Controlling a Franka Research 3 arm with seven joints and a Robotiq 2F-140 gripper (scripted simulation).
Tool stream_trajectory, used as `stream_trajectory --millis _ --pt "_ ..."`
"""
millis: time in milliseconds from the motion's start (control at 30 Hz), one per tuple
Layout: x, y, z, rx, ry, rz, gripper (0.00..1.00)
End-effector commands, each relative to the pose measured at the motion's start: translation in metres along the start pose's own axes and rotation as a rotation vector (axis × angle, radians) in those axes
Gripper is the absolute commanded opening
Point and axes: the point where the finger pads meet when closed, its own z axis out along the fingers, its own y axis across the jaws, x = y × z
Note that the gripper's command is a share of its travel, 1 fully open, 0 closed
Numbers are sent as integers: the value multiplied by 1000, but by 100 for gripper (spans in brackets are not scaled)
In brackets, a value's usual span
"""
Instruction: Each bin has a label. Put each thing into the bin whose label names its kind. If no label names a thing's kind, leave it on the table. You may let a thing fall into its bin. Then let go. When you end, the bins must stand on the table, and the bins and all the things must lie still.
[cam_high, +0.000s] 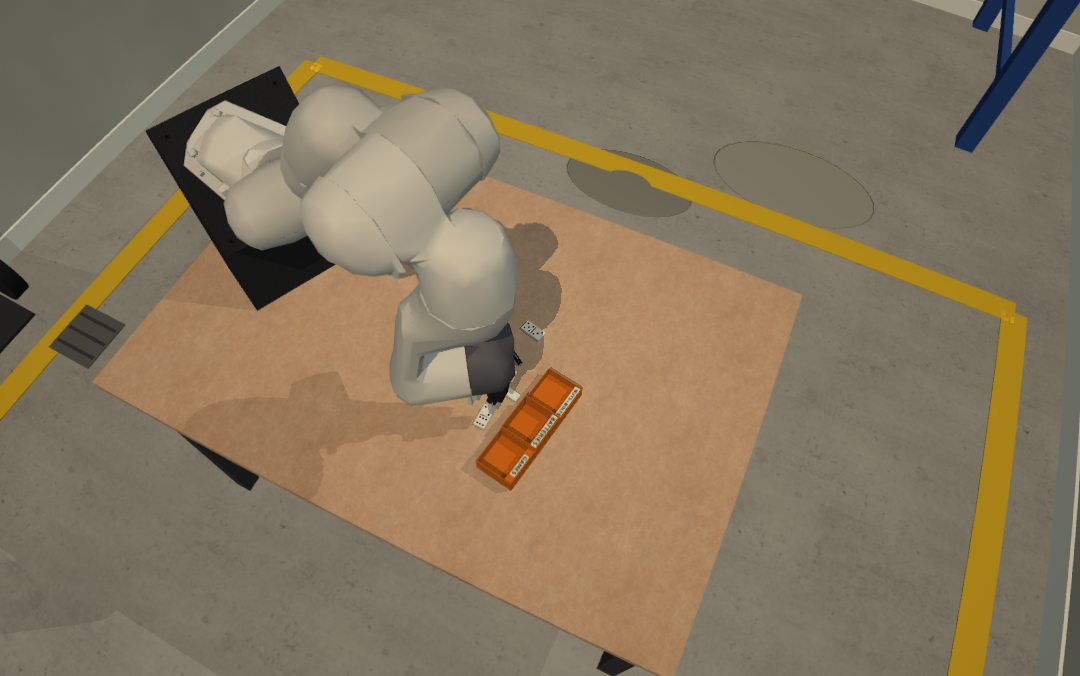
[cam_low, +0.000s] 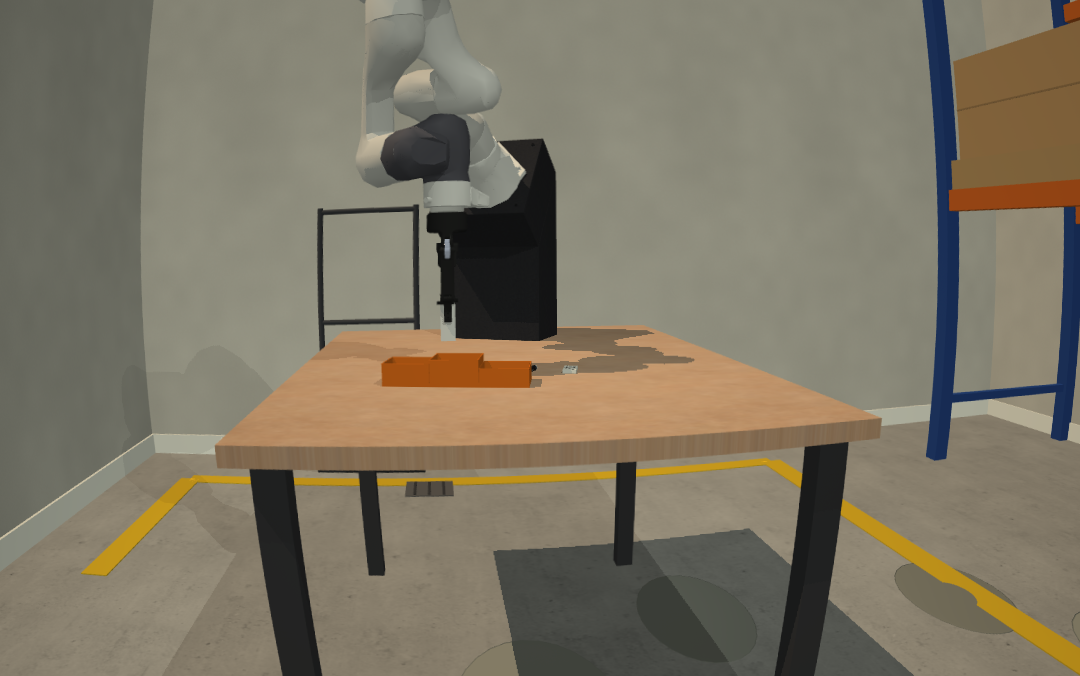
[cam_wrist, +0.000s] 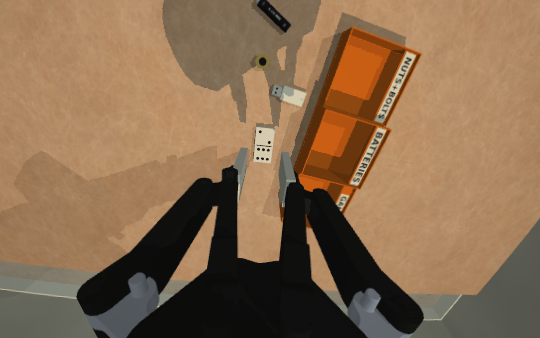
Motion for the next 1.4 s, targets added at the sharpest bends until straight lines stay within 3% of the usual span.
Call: stream_trajectory --millis 0,400,1367 --pt "-1 0 11 -1 -2 -1 25" --pt "-4 1 50 -1 -2 -1 25" --pt "-3 1 62 -1 -2 -1 25"
